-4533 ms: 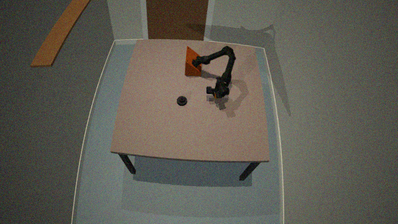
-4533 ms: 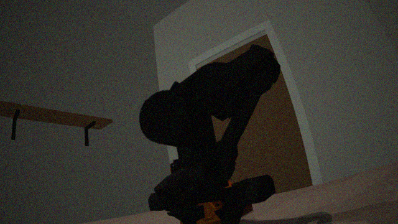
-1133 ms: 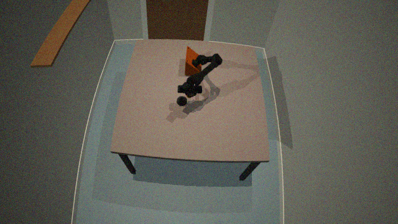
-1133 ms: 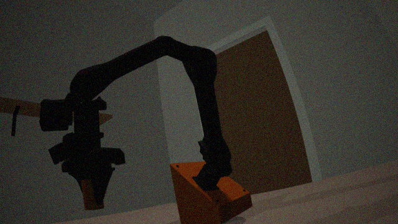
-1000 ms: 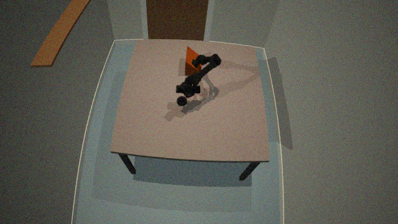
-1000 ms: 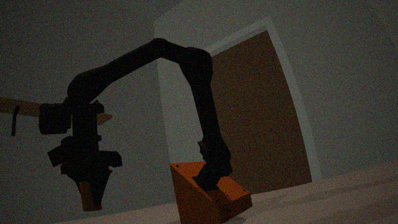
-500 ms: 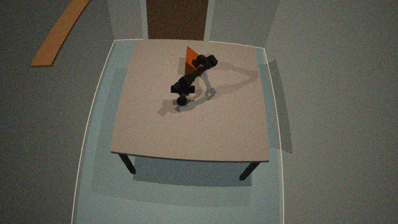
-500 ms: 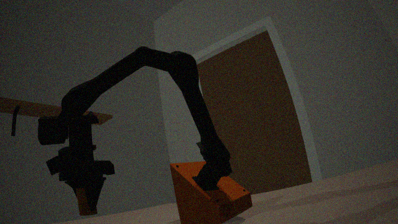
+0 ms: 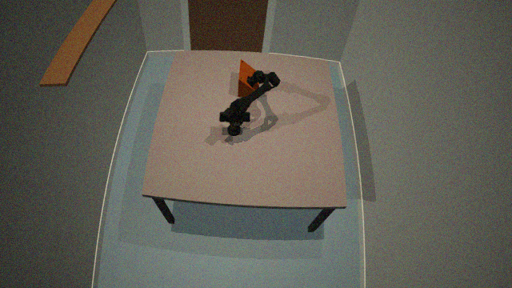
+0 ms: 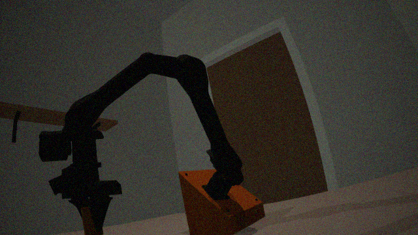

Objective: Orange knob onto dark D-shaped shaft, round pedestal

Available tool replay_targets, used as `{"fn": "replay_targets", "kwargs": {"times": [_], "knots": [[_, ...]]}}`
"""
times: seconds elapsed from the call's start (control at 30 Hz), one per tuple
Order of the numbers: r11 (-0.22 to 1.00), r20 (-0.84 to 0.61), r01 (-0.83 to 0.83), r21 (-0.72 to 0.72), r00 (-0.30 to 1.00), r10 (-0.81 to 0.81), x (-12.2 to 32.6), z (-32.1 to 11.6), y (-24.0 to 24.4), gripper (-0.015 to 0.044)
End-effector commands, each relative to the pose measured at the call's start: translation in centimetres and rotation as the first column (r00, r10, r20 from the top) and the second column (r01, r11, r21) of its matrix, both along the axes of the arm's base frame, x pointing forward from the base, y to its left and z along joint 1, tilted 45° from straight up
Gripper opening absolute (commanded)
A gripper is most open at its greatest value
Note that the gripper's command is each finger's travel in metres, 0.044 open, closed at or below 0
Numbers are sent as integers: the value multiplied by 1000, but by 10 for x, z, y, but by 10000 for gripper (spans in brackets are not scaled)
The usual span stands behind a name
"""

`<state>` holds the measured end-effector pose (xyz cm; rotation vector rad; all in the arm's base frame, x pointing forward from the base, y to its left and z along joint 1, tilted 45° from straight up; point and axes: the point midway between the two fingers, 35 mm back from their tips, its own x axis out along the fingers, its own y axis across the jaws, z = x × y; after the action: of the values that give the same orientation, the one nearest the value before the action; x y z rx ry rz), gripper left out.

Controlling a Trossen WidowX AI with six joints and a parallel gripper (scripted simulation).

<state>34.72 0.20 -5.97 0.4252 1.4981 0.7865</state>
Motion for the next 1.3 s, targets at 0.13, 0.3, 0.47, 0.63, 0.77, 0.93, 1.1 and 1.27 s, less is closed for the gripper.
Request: {"fn": "replay_targets", "kwargs": {"times": [0.13,0.3,0.47,0.63,0.77,0.93,1.1,1.27], "knots": [[1000,7,5,4,1000,-5,2,-2,-3,0],[1000,7,5,4,1000,-5,2,-3,-1,0],[1000,7,5,4,1000,-5,1,-2,0,0],[1000,7,5,4,1000,-5,1,-2,0,0],[1000,6,5,4,1000,-5,1,0,-2,0],[1000,24,-13,6,1000,13,0,3,-2,0],[990,145,-138,13,980,135,1,5,-2,0],[989,152,-146,13,978,142,3,5,-1,0]]}}
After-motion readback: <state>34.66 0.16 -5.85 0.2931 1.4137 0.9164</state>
